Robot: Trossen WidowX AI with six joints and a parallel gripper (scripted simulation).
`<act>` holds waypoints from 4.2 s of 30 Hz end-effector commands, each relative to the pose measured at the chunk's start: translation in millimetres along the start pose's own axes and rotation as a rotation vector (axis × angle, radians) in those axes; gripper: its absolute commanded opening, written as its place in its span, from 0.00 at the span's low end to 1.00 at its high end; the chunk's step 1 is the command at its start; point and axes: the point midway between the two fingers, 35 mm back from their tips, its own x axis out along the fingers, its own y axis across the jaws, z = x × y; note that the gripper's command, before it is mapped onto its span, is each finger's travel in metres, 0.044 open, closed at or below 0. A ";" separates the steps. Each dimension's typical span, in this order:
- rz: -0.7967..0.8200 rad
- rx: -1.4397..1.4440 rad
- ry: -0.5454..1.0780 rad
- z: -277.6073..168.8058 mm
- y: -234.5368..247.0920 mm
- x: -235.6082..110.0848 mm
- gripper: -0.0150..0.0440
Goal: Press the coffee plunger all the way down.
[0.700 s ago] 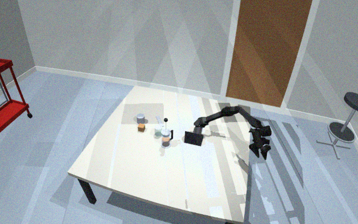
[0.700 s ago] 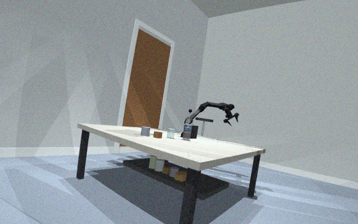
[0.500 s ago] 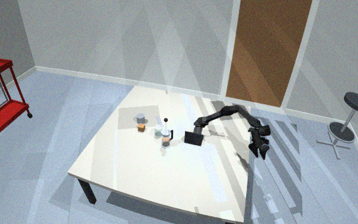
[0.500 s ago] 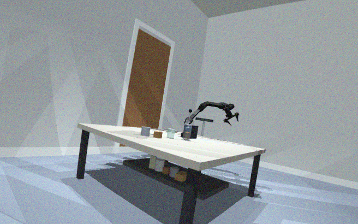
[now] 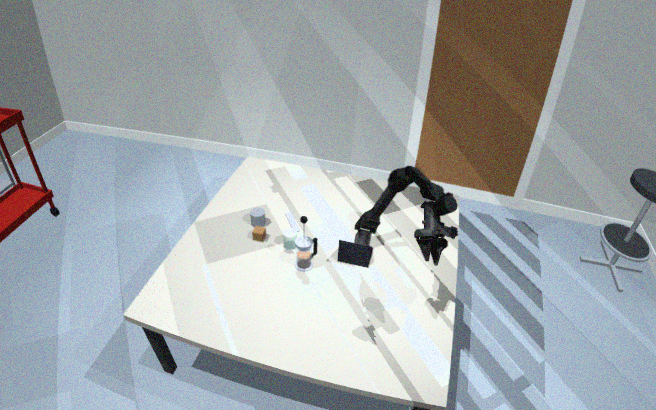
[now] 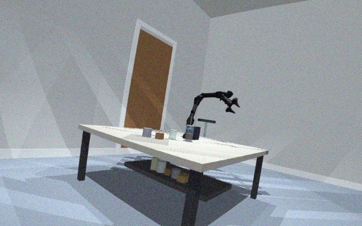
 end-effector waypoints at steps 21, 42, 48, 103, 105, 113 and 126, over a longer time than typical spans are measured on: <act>-0.851 1.290 0.415 -356.3 -109.3 -182.0 1.00; -1.120 1.566 0.503 -463.9 -29.9 -193.6 1.00; -1.119 1.567 0.502 -469.4 -32.0 -190.2 1.00; -1.121 1.566 0.500 -506.1 -31.6 -165.0 0.46; -1.120 1.566 0.500 -507.9 -29.8 -162.8 0.46; -1.120 1.566 0.500 -514.9 -22.8 -154.2 0.46; -1.119 1.566 0.500 -526.3 -10.6 -140.7 0.46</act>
